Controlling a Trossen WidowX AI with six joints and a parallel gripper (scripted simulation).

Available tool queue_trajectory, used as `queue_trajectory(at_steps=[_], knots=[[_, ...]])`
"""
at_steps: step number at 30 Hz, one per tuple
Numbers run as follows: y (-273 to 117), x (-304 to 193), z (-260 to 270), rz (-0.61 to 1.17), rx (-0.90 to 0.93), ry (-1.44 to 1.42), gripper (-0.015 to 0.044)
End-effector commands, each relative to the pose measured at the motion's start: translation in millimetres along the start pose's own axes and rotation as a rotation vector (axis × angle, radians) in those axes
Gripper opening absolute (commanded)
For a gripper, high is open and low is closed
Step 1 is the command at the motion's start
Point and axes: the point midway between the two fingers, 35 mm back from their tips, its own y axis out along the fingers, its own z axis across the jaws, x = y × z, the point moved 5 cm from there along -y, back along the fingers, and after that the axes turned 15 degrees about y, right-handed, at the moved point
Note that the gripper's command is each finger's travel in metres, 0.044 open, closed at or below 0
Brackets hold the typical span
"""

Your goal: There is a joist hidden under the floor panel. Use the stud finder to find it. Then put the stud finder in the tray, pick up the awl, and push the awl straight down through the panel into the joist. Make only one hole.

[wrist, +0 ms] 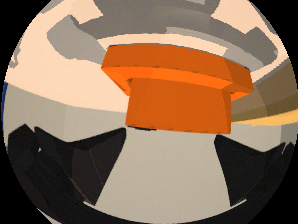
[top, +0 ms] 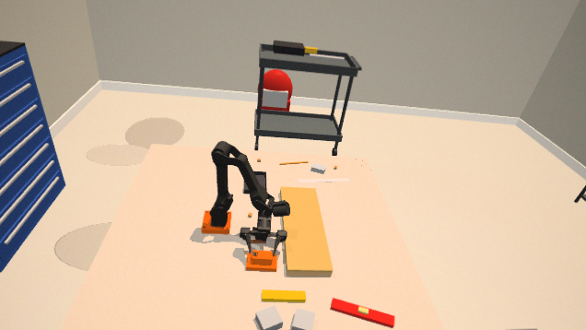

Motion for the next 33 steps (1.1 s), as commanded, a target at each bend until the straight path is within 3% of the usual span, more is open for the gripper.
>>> queue_trajectory(at_steps=[1,12,20,25,33], knots=[[-4,-2,-3,0.005,-0.006,0.016,0.0440],[-14,-5,-4,0.007,-0.007,0.015,0.0440],[-41,-68,-17,0.002,-0.001,0.001,0.0440],[-38,-61,-17,0.001,-0.002,0.026,0.0440],[-23,-61,-25,-0.097,0.145,0.708,0.0440]])
